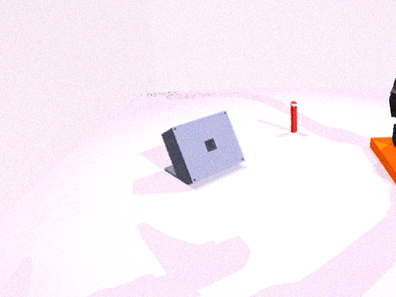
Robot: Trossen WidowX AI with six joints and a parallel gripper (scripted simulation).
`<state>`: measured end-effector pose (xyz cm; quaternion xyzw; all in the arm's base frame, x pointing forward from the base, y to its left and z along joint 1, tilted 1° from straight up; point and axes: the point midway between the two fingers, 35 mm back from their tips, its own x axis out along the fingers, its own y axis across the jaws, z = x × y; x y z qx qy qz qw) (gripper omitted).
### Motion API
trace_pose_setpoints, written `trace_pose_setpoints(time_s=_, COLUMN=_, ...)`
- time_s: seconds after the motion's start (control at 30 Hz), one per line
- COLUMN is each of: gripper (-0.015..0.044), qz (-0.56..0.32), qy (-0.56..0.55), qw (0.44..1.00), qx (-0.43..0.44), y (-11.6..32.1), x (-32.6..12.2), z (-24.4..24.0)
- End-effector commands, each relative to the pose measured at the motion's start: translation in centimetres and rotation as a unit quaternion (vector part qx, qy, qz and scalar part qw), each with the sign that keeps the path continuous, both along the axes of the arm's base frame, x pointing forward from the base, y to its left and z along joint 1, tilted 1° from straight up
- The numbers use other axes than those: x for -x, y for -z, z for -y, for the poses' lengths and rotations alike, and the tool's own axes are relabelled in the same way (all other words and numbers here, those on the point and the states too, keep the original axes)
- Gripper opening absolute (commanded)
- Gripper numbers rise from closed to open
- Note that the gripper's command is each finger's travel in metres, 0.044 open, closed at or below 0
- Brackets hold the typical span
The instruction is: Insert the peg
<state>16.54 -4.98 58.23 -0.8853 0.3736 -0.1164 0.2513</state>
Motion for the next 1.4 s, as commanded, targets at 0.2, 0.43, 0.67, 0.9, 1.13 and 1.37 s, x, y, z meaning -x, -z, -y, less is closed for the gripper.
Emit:
trace_pose_setpoints(time_s=0.2, gripper=0.0440, qz=-0.035, qy=0.020, qw=0.996, qx=0.079, y=-0.5, x=-1.5, z=-0.8)
trace_pose_setpoints(time_s=0.43, gripper=0.0440, qz=-0.095, qy=0.045, qw=0.974, qx=0.201, y=-0.8, x=-4.5, z=-2.1)
trace_pose_setpoints(time_s=0.67, gripper=0.0440, qz=-0.158, qy=0.054, qw=0.938, qx=0.303, y=-0.2, x=-8.0, z=-3.1)
trace_pose_setpoints(time_s=0.9, gripper=0.0440, qz=-0.230, qy=0.047, qw=0.889, qx=0.393, y=1.7, x=-11.7, z=-3.7)
trace_pose_setpoints(time_s=1.13, gripper=0.0440, qz=-0.297, qy=0.029, qw=0.838, qx=0.456, y=4.3, x=-15.3, z=-3.5)
trace_pose_setpoints(time_s=1.37, gripper=0.0440, qz=-0.365, qy=-0.003, qw=0.783, qx=0.503, y=7.8, x=-18.8, z=-2.9)
